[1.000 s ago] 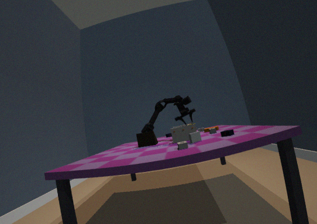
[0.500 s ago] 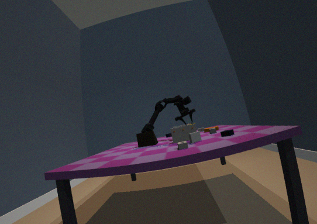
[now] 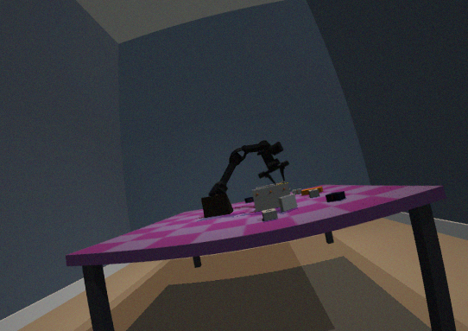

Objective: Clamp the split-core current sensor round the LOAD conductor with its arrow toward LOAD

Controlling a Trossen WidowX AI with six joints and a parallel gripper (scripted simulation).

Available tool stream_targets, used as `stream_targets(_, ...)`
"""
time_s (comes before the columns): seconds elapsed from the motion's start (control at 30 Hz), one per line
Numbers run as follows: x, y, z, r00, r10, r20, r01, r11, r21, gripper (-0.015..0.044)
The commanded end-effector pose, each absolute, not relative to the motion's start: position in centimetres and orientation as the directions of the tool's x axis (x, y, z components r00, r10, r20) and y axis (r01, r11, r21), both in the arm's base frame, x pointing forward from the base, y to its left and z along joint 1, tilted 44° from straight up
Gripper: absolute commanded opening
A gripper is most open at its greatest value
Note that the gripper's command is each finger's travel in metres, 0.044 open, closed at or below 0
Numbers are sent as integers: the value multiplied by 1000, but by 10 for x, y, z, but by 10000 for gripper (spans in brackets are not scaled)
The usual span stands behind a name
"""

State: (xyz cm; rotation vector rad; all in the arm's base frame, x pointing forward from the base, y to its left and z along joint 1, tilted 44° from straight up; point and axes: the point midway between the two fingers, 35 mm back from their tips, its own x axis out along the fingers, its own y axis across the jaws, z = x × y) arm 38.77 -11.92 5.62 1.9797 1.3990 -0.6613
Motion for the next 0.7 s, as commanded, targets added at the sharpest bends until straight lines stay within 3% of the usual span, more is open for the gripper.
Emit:
stream_targets(0.0, 391, -120, 56, 282, 643, -712, 958, -224, 178, 0)
stream_targets(0.63, 401, -119, 55, 109, 674, -730, 993, -107, 49, 0)
stream_targets(0.67, 400, -119, 57, 143, 673, -725, 988, -135, 70, 26)
